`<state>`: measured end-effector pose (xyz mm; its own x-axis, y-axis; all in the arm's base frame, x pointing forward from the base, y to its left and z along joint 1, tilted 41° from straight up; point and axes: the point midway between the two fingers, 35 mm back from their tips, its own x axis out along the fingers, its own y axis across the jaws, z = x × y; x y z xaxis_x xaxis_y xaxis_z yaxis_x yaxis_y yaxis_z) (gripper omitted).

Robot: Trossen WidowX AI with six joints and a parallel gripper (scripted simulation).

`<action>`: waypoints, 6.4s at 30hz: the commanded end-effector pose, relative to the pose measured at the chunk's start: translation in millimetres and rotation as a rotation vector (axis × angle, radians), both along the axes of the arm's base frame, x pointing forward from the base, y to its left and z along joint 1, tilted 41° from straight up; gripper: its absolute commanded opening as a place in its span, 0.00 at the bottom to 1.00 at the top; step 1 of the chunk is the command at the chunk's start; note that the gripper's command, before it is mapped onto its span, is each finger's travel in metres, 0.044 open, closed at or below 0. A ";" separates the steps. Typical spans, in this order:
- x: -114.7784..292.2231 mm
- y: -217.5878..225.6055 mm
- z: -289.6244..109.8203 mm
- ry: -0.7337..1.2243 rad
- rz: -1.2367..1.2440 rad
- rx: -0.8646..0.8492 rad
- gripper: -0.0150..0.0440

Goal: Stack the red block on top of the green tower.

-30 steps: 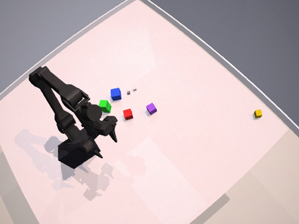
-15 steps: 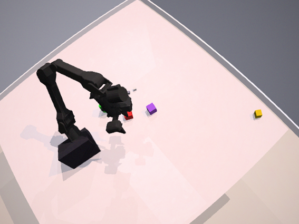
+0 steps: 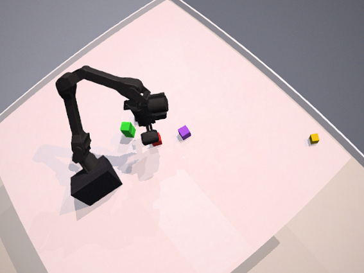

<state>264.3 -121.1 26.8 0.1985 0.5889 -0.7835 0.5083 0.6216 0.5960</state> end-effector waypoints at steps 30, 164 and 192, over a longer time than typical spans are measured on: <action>14.6 52.5 -53.4 0.001 0.012 0.049 1.00; -48.9 116.2 52.6 0.006 0.012 0.054 0.25; -48.4 120.6 46.8 0.007 0.016 0.050 0.43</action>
